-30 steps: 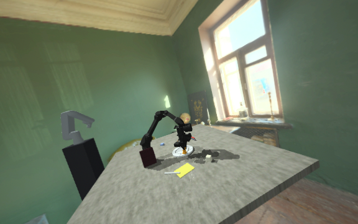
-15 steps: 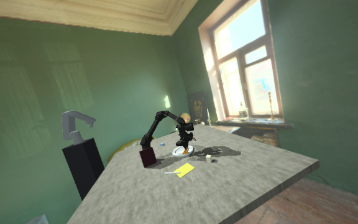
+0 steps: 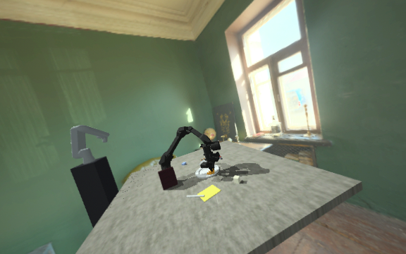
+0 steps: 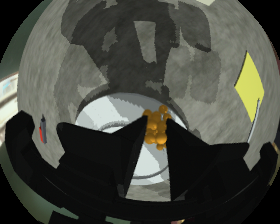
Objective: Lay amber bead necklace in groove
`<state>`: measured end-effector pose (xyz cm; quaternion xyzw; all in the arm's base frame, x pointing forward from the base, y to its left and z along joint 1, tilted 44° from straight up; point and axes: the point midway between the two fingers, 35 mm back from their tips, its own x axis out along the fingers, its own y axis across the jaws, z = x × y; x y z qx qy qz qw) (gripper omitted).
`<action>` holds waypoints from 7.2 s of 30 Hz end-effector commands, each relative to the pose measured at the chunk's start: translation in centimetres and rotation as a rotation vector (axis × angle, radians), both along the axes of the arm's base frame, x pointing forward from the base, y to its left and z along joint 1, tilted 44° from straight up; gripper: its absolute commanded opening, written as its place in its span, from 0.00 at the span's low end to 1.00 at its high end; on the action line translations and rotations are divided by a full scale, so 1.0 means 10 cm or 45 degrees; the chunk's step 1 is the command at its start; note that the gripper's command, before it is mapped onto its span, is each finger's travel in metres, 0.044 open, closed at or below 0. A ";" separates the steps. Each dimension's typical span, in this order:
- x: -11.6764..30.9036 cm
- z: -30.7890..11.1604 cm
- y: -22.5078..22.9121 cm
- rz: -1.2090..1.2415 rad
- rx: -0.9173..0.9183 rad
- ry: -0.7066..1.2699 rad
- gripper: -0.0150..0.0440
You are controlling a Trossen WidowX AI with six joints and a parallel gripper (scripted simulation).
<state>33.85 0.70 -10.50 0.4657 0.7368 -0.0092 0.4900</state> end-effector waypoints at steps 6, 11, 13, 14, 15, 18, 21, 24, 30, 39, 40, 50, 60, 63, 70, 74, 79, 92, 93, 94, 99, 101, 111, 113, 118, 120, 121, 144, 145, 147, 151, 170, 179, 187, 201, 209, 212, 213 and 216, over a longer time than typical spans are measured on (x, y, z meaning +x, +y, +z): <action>0.00 0.00 0.00 0.003 0.000 0.002 0.65; 0.00 0.02 -0.01 0.002 0.001 0.003 0.88; -0.01 0.05 -0.05 0.002 0.003 0.008 0.97; -0.01 0.08 -0.07 0.002 0.004 0.010 1.00; -0.01 0.10 -0.09 0.001 0.006 0.013 1.00; -0.01 0.15 -0.13 0.001 0.009 0.018 1.00; -0.03 0.10 -0.10 -0.003 0.014 0.028 1.00; -0.02 0.15 -0.14 0.000 0.009 0.019 1.00; -0.02 0.15 -0.14 0.000 0.009 0.019 1.00; -0.02 0.15 -0.14 0.000 0.009 0.019 1.00; -0.02 0.15 -0.14 0.000 0.009 0.019 1.00; -0.02 0.15 -0.14 0.000 0.009 0.019 1.00; -0.02 0.15 -0.14 0.000 0.009 0.019 1.00; 0.00 0.16 -0.13 0.136 0.026 -0.108 0.87; 0.09 0.19 -0.10 0.783 0.107 -0.714 0.56; 0.14 0.21 -0.08 1.153 0.153 -1.062 0.46; 0.20 0.24 -0.06 1.597 0.207 -1.480 0.46; 0.21 0.24 -0.06 1.657 0.215 -1.536 0.46; 0.21 0.24 -0.06 1.657 0.215 -1.536 0.46; 0.21 0.24 -0.06 1.657 0.215 -1.536 0.46; 0.21 0.21 -0.02 1.657 0.215 -1.536 0.46; 0.20 0.14 0.04 1.657 0.215 -1.537 0.46; 0.21 0.14 0.05 1.664 0.205 -1.540 0.46; 0.21 0.11 0.07 1.663 0.207 -1.540 0.46; 0.20 0.05 0.13 1.660 0.210 -1.539 0.46; 0.19 0.03 0.15 1.659 0.212 -1.539 0.46; 0.19 0.02 0.16 1.659 0.212 -1.538 0.46; 0.21 0.00 0.18 1.661 0.196 -1.551 0.32; 0.21 0.00 0.18 1.661 0.196 -1.551 0.31; 0.21 0.00 0.18 1.661 0.196 -1.551 0.29; 0.21 0.00 0.18 1.661 0.196 -1.551 0.25; 0.20 0.14 0.04 1.657 0.215 -1.537 0.25; 0.19 0.26 0.17 1.656 0.216 -1.537 0.25; 0.17 0.34 0.26 1.655 0.217 -1.537 0.25; 0.16 0.21 0.39 1.655 0.218 -1.538 0.25; 0.15 0.15 0.44 1.654 0.219 -1.538 0.25; 0.16 0.18 0.42 1.664 0.213 -1.546 0.39; 0.16 0.18 0.42 1.664 0.213 -1.546 0.43; 0.16 0.18 0.42 1.664 0.213 -1.546 0.57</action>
